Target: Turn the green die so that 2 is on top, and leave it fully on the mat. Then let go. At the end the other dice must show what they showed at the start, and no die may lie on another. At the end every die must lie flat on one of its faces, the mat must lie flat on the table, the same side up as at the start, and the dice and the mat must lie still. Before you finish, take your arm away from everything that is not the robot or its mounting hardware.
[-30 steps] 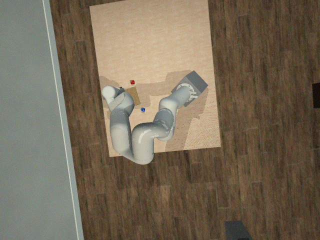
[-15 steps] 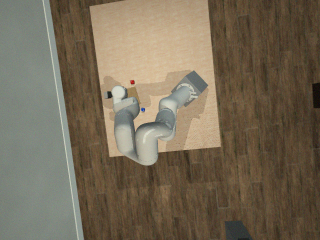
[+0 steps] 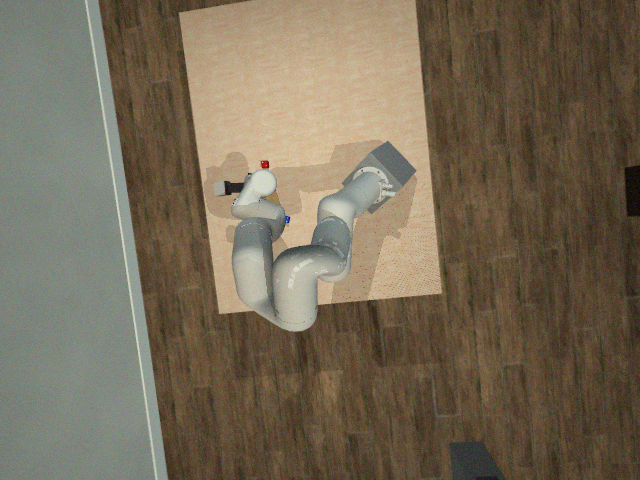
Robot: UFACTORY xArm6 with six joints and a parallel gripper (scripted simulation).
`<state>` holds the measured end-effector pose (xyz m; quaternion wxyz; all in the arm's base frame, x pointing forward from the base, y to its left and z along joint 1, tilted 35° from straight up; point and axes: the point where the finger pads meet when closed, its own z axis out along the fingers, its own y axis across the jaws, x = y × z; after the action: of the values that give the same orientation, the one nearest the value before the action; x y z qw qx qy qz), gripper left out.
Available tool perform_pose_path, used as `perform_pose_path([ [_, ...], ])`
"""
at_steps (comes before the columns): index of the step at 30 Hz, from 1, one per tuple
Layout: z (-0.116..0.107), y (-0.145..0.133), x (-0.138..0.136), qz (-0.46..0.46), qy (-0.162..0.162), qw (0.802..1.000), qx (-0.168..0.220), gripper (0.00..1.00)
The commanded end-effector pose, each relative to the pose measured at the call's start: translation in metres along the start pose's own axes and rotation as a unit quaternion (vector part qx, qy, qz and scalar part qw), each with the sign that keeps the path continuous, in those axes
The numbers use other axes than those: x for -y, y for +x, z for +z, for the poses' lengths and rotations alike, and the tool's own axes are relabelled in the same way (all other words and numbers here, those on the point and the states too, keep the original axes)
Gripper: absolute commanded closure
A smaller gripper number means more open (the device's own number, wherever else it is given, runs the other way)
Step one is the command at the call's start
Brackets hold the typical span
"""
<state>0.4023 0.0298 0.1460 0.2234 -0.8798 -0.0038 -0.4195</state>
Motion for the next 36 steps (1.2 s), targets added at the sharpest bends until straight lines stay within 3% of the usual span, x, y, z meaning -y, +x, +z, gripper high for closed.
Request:
perform_pose_path([
  [1,0.0004,-0.0028,0.0018,-0.007,0.003,0.997,-0.078,0.79],
  [2,-0.0001,-0.0027,0.0014,-0.007,0.002,0.995,-0.098,0.79],
  [5,-0.0004,-0.0025,0.0011,-0.007,0.001,0.994,-0.105,0.79],
  [7,0.0001,-0.0039,0.0020,-0.007,0.003,0.989,-0.151,0.79],
  [20,-0.0002,-0.0056,0.0017,-0.006,0.004,0.959,-0.284,0.79],
  [28,-0.0014,-0.0062,0.0004,-0.008,0.001,0.951,-0.309,0.79],
  [36,-0.0010,-0.0065,0.0002,-0.008,0.001,0.950,-0.311,0.79],
])
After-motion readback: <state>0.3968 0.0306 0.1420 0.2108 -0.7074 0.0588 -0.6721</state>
